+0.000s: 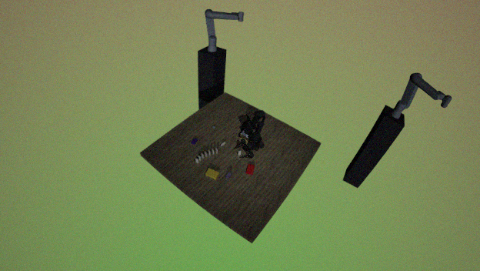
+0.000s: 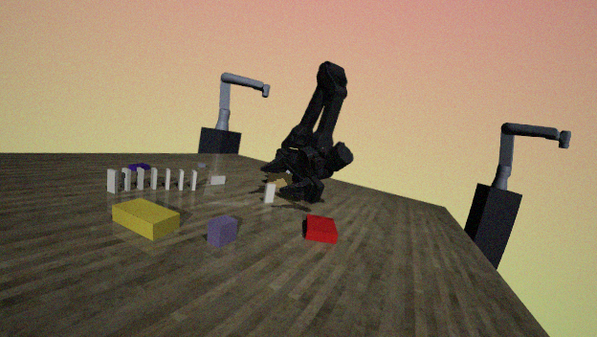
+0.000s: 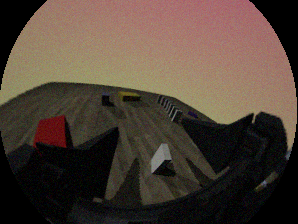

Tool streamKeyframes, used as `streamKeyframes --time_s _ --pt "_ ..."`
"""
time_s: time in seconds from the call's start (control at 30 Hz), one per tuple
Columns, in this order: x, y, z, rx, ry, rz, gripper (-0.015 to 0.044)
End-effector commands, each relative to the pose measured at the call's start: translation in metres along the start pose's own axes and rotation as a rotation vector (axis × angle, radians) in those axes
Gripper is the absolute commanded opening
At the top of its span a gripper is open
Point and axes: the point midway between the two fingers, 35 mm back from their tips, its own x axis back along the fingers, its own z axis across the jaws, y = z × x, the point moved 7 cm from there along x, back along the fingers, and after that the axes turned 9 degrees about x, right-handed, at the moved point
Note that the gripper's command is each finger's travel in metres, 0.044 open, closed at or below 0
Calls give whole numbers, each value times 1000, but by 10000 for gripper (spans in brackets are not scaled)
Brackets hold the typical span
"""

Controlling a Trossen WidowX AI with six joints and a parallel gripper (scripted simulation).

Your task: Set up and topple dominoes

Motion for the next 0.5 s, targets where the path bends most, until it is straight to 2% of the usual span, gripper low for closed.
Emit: streamKeyframes --time_s 0.0,0.23,0.4,0.47 --pt "-16 12 15 198 85 103 440" --pt "-60 44 16 712 422 427 440" --pt "-72 72 -18 938 789 601 440" --pt "-73 89 -35 969 948 612 440"
